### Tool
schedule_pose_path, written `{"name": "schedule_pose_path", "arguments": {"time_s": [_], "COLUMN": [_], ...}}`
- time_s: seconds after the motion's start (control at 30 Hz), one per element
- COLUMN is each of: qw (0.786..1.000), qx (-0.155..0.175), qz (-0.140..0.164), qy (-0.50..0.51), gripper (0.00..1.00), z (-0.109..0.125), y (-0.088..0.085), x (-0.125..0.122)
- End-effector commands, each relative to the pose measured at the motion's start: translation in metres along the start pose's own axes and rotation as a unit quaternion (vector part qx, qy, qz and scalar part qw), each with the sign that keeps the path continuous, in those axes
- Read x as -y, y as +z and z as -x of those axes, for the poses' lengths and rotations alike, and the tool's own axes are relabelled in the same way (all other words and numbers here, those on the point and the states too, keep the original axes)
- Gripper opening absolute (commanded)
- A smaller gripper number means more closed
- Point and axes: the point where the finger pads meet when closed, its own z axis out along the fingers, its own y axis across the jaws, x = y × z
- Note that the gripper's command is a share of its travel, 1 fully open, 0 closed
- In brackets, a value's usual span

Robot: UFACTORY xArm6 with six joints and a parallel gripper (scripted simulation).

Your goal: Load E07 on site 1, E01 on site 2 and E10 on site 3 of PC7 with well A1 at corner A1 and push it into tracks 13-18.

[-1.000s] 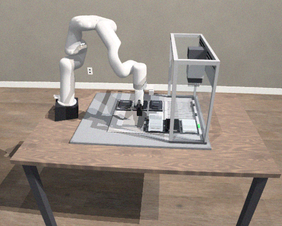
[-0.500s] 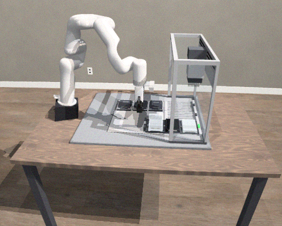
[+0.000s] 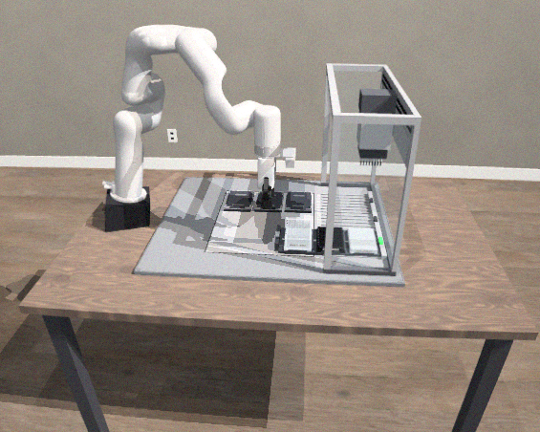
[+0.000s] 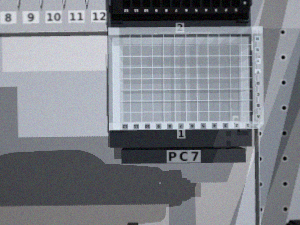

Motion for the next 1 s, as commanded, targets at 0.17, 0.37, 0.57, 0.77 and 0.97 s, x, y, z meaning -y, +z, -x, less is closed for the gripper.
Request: {"name": "schedule_pose_path", "arguments": {"time_s": [0.17, 0.37, 0.57, 0.77, 0.97], "qw": [1.0, 1.0, 1.0, 1.0, 1.0], "qx": [-0.002, -0.002, -0.002, -0.002, -0.002], "qz": [0.001, 0.001, 0.001, 0.001, 0.001], "qy": [0.0, 0.0, 0.0, 0.0, 0.0], "gripper": [0.82, 0.82, 0.82, 0.82, 0.82], "z": [-0.001, -0.001, -0.001, -0.001, -0.001], "y": [-0.017, -0.022, -0.022, -0.022, -0.022], "x": [0.0, 0.0, 0.0, 0.0, 0.0]}}
